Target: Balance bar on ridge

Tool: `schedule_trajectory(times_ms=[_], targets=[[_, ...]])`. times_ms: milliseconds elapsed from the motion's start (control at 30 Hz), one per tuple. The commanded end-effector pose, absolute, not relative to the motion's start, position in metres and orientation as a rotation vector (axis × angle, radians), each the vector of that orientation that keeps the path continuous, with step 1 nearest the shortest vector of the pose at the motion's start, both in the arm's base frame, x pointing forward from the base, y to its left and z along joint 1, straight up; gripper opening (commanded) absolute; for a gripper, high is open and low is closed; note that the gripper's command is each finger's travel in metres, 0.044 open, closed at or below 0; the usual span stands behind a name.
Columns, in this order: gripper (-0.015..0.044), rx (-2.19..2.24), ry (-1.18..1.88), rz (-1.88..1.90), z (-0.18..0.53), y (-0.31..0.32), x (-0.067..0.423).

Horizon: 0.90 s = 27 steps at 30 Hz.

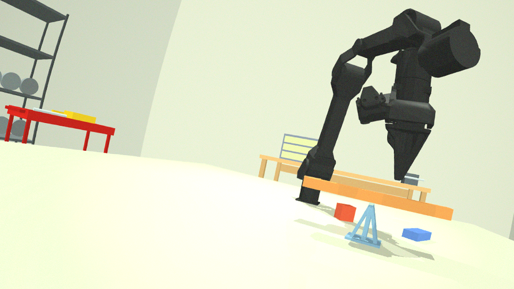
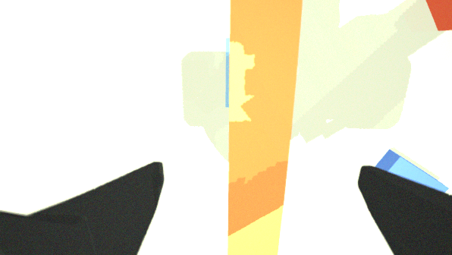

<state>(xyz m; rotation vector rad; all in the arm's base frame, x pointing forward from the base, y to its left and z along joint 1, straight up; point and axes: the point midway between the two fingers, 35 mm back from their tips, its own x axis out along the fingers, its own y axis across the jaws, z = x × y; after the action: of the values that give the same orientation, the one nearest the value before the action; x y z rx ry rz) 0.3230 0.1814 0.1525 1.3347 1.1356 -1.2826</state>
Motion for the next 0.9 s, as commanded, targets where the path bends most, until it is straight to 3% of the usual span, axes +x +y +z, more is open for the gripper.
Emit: schedule_trajectory(times_ms=[0, 867], targets=[[0.0440, 1.368, 1.126, -1.244, 0.197, 0.180, 0.321], [0.0440, 1.375, 1.124, -1.235, 0.215, 0.179, 0.318]])
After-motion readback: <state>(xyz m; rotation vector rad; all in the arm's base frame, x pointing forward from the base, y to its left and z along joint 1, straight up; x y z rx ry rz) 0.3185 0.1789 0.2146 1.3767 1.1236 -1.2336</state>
